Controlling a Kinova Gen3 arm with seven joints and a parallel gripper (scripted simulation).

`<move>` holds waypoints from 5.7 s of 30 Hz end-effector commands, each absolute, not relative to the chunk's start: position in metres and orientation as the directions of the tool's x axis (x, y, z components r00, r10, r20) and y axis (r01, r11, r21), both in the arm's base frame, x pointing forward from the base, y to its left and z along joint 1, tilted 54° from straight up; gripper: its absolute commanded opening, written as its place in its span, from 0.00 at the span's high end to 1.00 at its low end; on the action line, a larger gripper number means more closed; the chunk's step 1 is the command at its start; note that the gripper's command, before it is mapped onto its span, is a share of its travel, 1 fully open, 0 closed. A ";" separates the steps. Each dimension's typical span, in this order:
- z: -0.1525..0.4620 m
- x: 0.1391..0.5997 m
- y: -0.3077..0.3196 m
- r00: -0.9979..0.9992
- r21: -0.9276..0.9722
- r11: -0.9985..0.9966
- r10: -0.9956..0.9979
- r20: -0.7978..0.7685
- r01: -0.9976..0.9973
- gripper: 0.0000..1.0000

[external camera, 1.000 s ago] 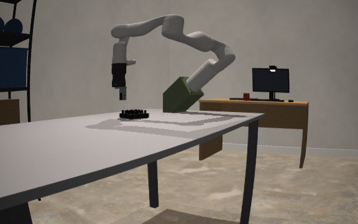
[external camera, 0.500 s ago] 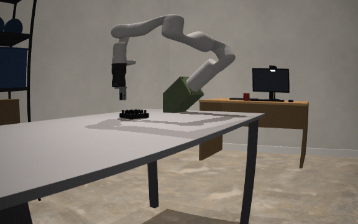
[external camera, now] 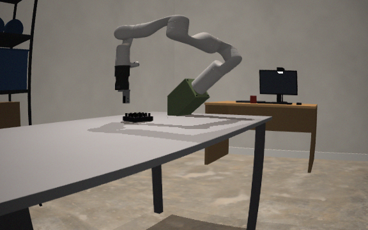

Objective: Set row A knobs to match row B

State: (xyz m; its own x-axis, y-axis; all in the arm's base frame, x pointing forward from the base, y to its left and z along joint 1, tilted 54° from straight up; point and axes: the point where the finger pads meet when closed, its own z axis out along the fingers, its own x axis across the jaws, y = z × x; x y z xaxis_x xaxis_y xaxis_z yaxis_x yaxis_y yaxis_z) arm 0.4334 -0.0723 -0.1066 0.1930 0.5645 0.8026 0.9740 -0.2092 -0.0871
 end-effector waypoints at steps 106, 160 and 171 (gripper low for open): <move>-0.136 0.440 -0.032 0.193 -0.087 -0.210 0.565 0.802 0.974 0.54; -0.139 0.440 -0.029 0.193 -0.087 -0.210 0.565 0.802 0.974 0.70; -0.139 0.440 -0.029 0.193 -0.087 -0.210 0.565 0.802 0.974 0.70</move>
